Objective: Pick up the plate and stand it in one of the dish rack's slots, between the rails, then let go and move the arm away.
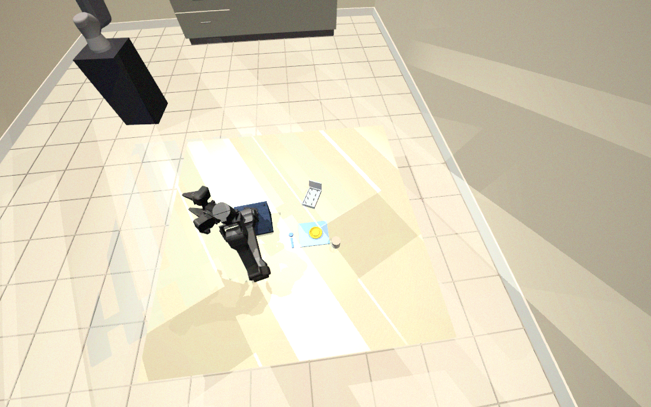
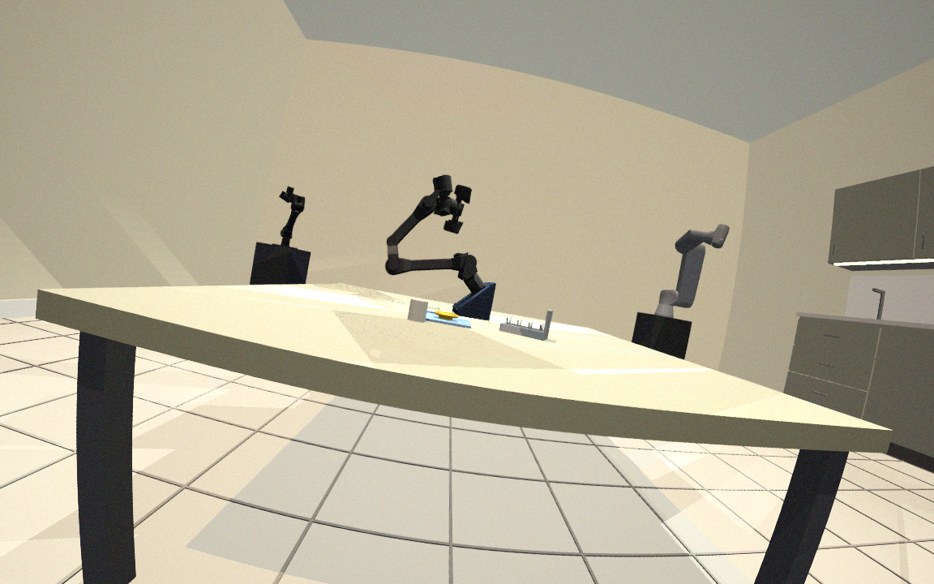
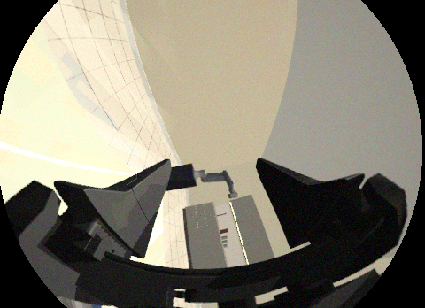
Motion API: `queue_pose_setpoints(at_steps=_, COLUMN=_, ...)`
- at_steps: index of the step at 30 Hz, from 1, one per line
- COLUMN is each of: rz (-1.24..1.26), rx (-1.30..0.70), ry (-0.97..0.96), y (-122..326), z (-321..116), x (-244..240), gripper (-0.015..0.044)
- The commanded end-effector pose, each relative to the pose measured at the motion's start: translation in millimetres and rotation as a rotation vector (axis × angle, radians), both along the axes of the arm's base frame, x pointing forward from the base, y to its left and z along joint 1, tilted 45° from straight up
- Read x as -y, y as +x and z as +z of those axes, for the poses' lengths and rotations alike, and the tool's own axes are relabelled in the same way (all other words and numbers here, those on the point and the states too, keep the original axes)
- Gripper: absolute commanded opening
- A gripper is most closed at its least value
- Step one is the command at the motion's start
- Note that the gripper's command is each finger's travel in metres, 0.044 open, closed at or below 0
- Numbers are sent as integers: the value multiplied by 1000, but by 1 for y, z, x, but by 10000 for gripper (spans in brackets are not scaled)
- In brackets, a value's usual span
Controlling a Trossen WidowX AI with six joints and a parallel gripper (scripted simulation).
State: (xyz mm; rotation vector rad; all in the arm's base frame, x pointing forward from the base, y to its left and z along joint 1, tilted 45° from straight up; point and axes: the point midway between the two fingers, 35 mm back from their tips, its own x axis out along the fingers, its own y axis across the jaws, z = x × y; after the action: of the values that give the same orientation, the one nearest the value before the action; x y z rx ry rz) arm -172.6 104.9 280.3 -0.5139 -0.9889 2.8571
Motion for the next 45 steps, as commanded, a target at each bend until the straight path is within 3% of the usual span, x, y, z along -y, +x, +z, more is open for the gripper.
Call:
queue_pose_setpoints(at_steps=1, rz=-5, rx=1, ry=-3, y=0, z=0, x=-1, gripper=400)
queue_pose_setpoints(at_steps=20, rz=-553, rx=112, ry=-303, y=53, z=-33, x=-92, gripper=400)
queue_pose_setpoints(at_steps=45, rz=-1306, rx=163, ry=-682, y=183, z=-84, x=-154, gripper=400)
